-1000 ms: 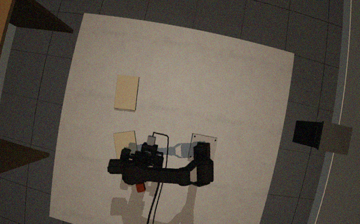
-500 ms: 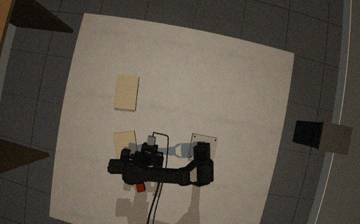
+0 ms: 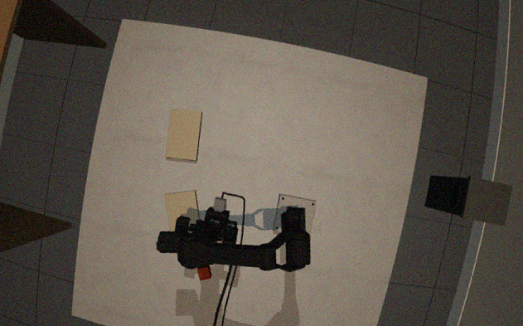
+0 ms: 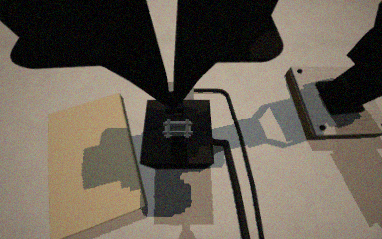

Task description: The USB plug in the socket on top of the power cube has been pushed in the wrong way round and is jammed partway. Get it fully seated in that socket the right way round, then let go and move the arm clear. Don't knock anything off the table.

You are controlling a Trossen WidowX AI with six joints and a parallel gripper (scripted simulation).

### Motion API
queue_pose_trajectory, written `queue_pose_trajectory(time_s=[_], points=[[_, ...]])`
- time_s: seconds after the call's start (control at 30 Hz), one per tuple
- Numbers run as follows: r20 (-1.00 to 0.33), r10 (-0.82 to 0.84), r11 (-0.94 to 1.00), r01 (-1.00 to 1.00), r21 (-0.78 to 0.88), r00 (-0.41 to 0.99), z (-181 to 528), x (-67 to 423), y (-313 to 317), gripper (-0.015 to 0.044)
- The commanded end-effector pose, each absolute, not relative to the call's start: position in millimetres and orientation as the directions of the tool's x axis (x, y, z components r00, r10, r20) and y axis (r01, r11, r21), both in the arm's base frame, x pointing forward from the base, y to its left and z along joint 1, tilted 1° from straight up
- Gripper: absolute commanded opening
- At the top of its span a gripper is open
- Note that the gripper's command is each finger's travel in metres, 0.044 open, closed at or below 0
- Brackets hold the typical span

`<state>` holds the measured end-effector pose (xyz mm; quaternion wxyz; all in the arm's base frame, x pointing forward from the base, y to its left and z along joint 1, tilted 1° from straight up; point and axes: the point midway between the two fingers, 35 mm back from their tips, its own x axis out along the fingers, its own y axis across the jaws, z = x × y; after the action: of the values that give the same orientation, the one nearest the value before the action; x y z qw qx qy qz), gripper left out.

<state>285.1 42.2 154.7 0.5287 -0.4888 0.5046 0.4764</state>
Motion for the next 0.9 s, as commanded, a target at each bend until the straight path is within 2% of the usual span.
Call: queue_pose_trajectory(time_s=[0.0,0.87], points=[[-0.999,0.017,0.075,-0.996,-0.038,0.039,154.1,285.4,43.1,0.0],[-0.999,0.029,0.082,-0.996,-0.038,0.04,151.1,285.4,44.9,0.0]])
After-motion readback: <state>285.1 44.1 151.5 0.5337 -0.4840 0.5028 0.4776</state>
